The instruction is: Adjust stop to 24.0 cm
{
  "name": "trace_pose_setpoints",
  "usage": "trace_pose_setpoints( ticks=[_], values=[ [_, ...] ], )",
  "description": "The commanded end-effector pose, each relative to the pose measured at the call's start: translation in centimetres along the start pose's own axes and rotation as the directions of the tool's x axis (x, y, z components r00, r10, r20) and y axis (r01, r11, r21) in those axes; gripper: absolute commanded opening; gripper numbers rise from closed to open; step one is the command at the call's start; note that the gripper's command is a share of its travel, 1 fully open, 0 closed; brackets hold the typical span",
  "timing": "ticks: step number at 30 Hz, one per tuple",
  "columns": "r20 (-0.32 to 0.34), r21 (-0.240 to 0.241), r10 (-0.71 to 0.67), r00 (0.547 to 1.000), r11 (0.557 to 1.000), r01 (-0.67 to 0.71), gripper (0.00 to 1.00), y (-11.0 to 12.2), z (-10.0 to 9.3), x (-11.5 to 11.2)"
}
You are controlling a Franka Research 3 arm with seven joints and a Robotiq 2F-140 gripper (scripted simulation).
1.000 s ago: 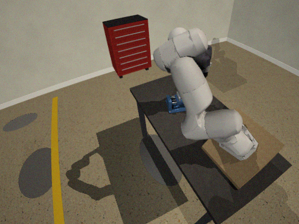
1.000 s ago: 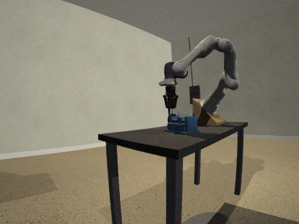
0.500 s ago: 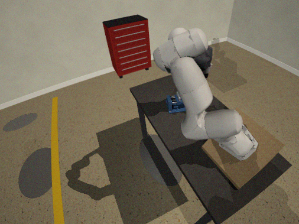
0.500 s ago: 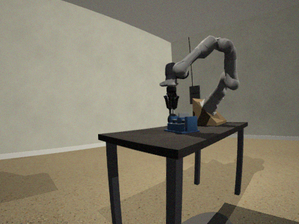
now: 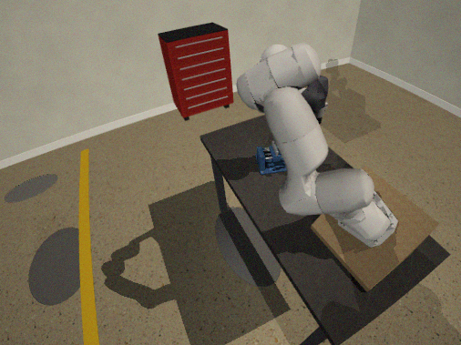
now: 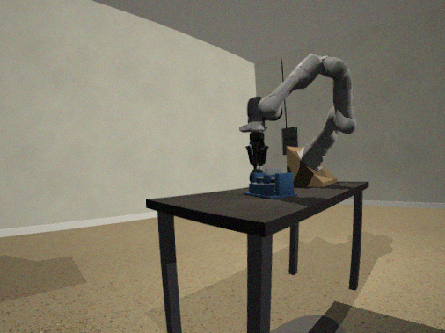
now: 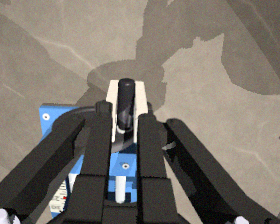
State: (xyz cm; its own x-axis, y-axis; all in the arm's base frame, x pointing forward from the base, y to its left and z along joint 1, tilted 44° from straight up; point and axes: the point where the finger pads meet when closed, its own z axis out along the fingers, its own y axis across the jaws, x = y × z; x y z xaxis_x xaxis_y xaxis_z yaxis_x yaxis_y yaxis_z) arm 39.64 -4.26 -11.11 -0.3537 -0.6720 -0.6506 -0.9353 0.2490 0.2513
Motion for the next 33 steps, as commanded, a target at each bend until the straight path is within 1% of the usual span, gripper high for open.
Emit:
trace_pose_setpoints(
  ticks=[1,15,33],
  values=[
    [-0.002,0.002,-0.005,1.000,1.000,0.005,0.04,0.1,0.7,0.1],
    [-0.002,0.002,-0.005,1.000,1.000,0.005,0.04,-0.3,2.3,0.1],
    [-0.002,0.002,-0.005,1.000,1.000,0.005,0.04,-1.5,3.5,0.1]
  ],
)
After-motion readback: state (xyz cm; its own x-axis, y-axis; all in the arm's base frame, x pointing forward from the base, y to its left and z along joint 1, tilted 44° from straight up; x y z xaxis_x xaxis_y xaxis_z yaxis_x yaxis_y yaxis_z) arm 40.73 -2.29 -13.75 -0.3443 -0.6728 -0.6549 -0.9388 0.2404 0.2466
